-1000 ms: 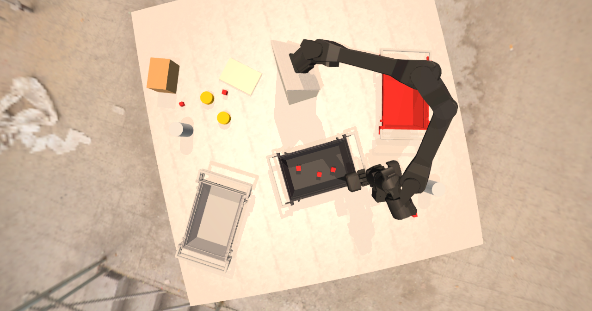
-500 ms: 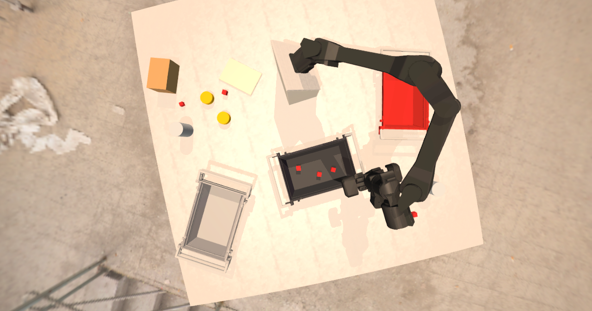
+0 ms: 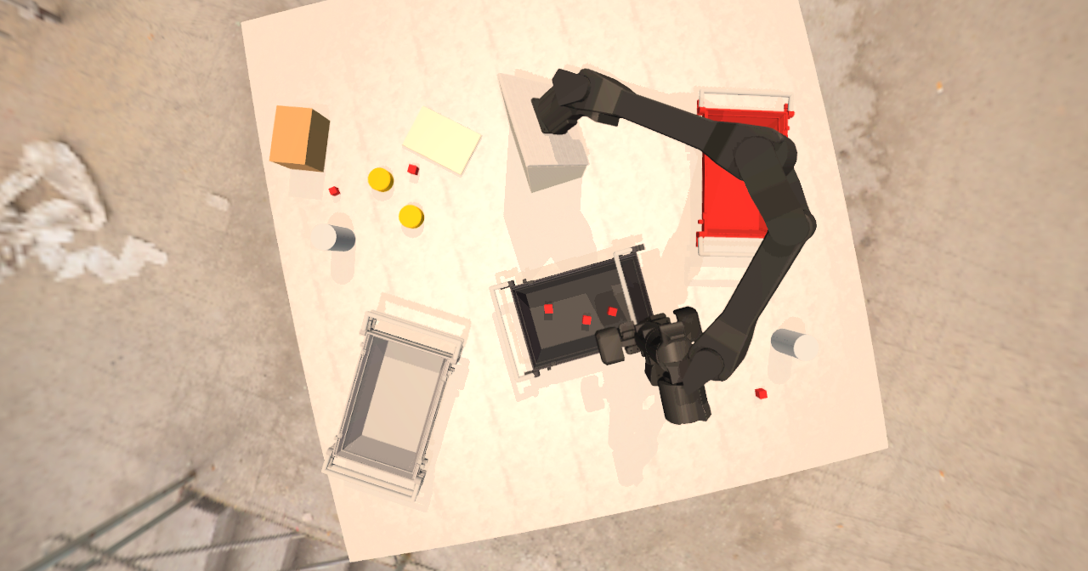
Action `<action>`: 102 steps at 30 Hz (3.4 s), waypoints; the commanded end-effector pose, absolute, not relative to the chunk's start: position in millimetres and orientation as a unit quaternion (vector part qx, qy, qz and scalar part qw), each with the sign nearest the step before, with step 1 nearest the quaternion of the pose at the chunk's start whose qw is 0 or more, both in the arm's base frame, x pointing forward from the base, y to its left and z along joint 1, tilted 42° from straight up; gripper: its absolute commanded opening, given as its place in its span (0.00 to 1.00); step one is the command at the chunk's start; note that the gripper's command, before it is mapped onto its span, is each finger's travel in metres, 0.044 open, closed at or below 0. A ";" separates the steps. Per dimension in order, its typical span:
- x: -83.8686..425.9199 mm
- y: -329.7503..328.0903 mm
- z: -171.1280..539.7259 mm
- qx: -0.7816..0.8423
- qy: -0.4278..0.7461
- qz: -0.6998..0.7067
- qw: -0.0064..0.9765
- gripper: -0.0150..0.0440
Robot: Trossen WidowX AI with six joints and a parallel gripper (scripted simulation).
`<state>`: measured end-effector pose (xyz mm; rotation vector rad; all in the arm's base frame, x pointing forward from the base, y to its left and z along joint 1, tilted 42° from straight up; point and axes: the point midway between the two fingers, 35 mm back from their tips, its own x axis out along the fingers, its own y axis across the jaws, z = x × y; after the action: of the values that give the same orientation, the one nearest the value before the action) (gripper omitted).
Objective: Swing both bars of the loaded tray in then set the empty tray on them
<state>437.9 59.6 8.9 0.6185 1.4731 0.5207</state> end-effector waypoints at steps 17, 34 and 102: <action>440.0 34.9 39.3 0.276 0.649 0.230 0.670 0.41; 440.0 34.9 39.3 0.276 0.649 0.230 0.670 0.41; 367.5 -125.3 -135.1 0.268 0.651 0.229 0.672 0.41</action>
<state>366.8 -140.0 -142.5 0.5893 1.4606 0.4914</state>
